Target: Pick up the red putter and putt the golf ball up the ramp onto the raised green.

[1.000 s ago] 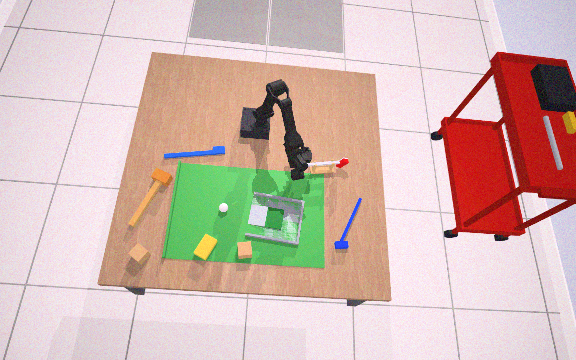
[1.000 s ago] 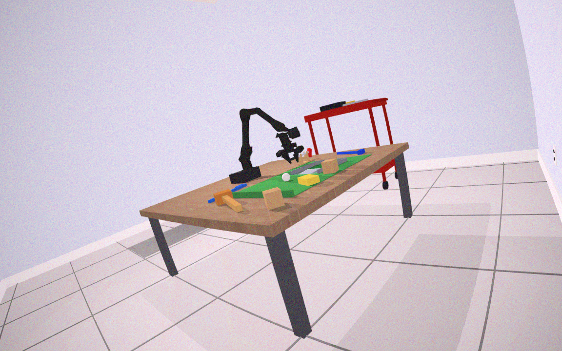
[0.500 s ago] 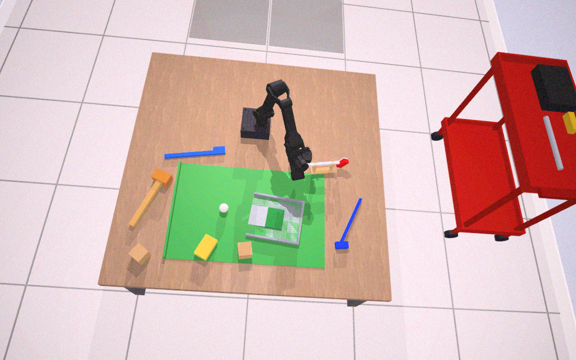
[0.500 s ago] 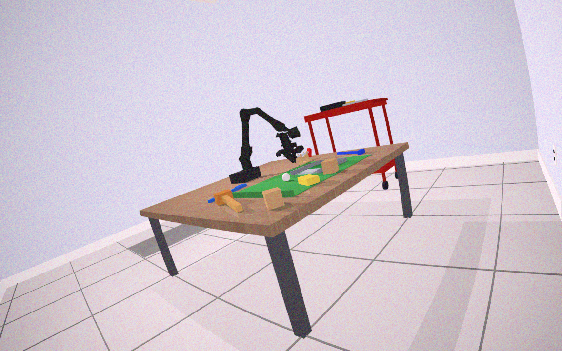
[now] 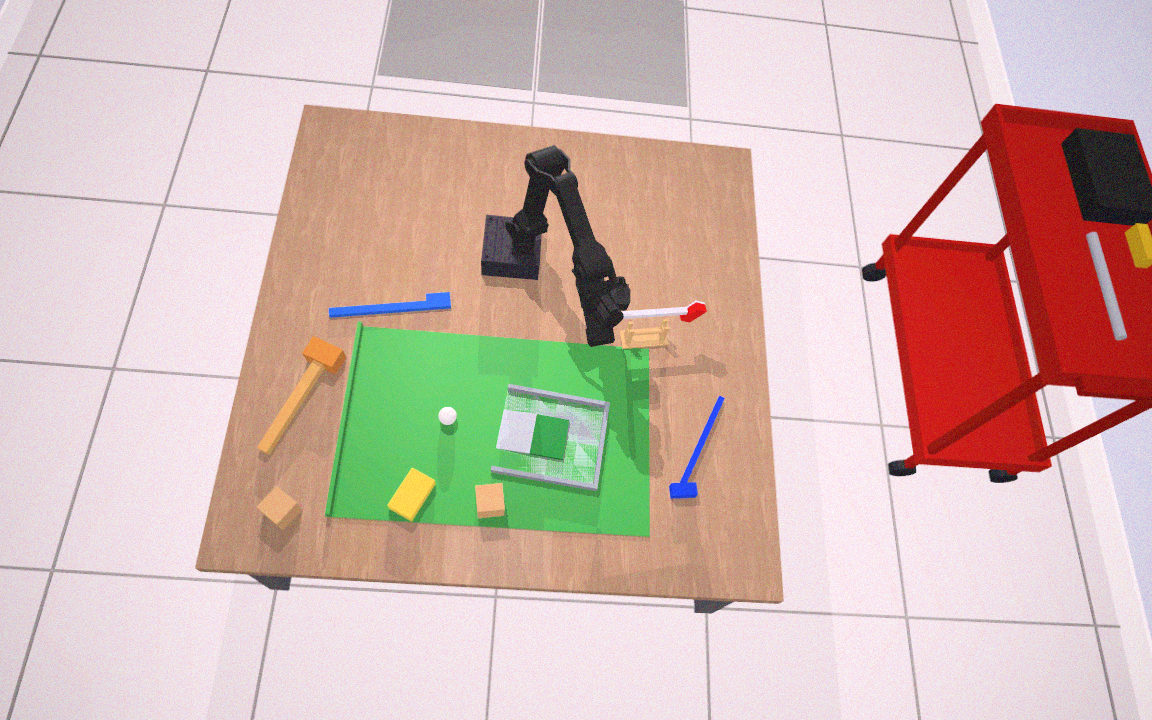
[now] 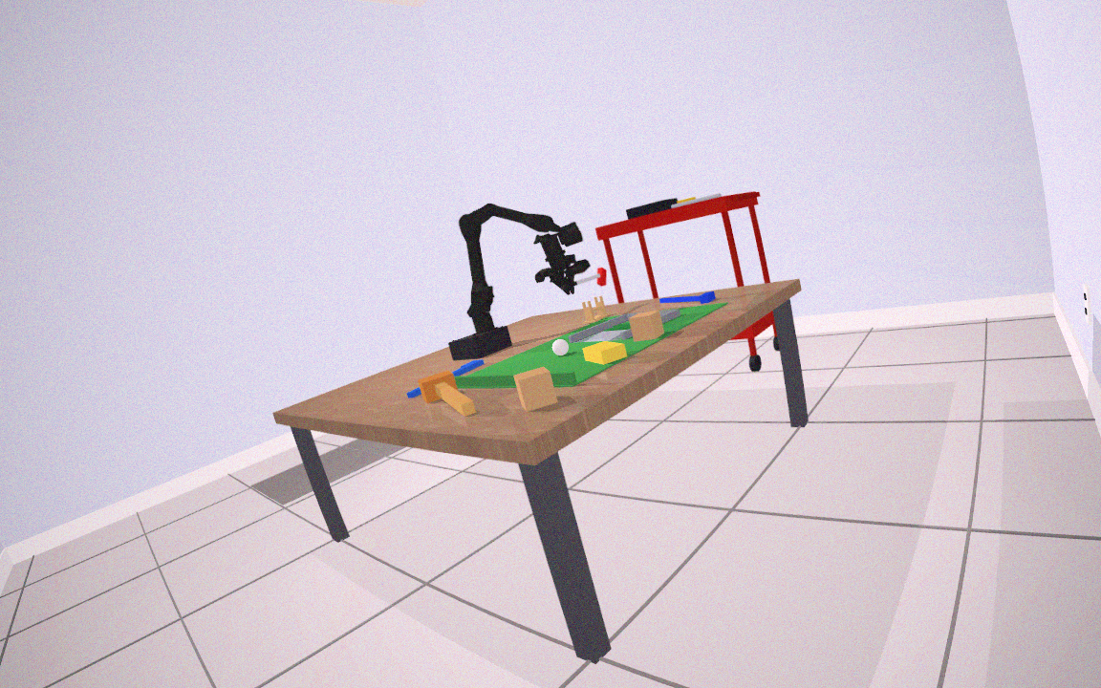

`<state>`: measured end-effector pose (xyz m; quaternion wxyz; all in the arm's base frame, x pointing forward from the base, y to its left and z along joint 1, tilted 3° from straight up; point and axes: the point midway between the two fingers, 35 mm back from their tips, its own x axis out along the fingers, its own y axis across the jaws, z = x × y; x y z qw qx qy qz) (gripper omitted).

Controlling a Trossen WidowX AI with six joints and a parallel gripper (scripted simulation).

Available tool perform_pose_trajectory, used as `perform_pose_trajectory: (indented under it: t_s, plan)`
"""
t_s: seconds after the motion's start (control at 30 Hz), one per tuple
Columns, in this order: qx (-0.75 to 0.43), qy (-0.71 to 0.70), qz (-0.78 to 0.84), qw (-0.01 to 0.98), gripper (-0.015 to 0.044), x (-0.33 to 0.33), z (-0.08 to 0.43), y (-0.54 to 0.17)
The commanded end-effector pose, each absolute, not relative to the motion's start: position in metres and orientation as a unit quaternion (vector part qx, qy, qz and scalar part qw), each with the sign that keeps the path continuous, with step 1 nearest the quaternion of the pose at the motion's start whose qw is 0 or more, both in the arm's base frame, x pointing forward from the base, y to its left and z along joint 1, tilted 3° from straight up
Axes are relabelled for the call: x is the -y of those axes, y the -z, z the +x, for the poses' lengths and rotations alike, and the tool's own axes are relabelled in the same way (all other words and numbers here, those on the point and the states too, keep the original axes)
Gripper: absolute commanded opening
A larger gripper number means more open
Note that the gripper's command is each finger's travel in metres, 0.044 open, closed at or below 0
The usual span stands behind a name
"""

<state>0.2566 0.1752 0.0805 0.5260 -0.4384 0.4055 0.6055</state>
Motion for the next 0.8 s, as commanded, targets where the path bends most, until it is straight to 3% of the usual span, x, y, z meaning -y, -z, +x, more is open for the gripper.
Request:
perform_pose_trajectory:
  t_s: [0.0,0.77]
  plan:
    - [-0.400,-0.608,-0.439,0.527,0.0000,-0.175,0.255,-0.095]
    - [-0.554,-0.423,-0.318,0.643,0.0000,-0.063,0.309,-0.092]
